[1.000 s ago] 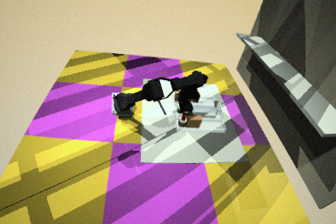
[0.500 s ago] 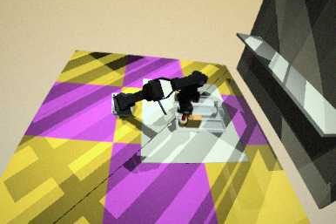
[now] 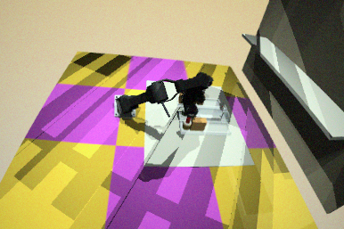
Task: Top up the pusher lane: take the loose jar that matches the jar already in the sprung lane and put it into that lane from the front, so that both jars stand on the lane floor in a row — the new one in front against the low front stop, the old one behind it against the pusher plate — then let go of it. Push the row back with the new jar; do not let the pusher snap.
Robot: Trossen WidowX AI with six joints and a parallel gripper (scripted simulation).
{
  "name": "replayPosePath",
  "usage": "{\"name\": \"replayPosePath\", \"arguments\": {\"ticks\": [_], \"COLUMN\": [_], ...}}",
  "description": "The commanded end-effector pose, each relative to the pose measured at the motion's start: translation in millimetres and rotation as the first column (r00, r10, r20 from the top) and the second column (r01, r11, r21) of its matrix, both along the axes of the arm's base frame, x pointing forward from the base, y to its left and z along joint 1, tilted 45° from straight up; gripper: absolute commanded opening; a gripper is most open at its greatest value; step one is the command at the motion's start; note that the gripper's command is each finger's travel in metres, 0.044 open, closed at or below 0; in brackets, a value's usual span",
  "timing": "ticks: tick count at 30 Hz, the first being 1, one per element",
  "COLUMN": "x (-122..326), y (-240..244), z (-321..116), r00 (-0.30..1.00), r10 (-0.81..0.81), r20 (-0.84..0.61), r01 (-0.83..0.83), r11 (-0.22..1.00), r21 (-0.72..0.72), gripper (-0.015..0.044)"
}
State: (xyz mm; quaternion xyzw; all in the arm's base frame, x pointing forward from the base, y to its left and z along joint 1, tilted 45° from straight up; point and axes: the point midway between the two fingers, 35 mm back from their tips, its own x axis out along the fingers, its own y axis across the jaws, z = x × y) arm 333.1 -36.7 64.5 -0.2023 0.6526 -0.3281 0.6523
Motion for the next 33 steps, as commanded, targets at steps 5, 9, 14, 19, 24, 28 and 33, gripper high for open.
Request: {"name": "replayPosePath", "arguments": {"ticks": [5,9,14,19,24,28,33], "x": [4.6,4.5,4.4,4.2,3.8,3.4,2.9], "y": [-6.6,-7.6,-8.8,-10.1,-11.3,-12.2,-13.4], "z": [-0.5,-1.5,-2.8,-4.1,-5.4,-6.4,-7.6], "r00": [1.000,1.000,1.000,1.000,1.000,1.000,1.000], "r10": [-0.001,-0.001,-0.001,-0.001,-0.001,-0.001,-0.001], "r20": [0.019,0.019,0.019,0.019,0.019,0.019,0.019], "r01": [0.002,0.002,0.002,0.002,0.002,0.002,0.002], "r11": [1.000,1.000,1.000,1.000,1.000,1.000,1.000], "r21": [-0.013,-0.013,-0.013,-0.013,-0.013,-0.013,-0.014], "gripper": [0.0000,0.0000,0.0000,0.0000,0.0000,0.0000,0.0000]}}
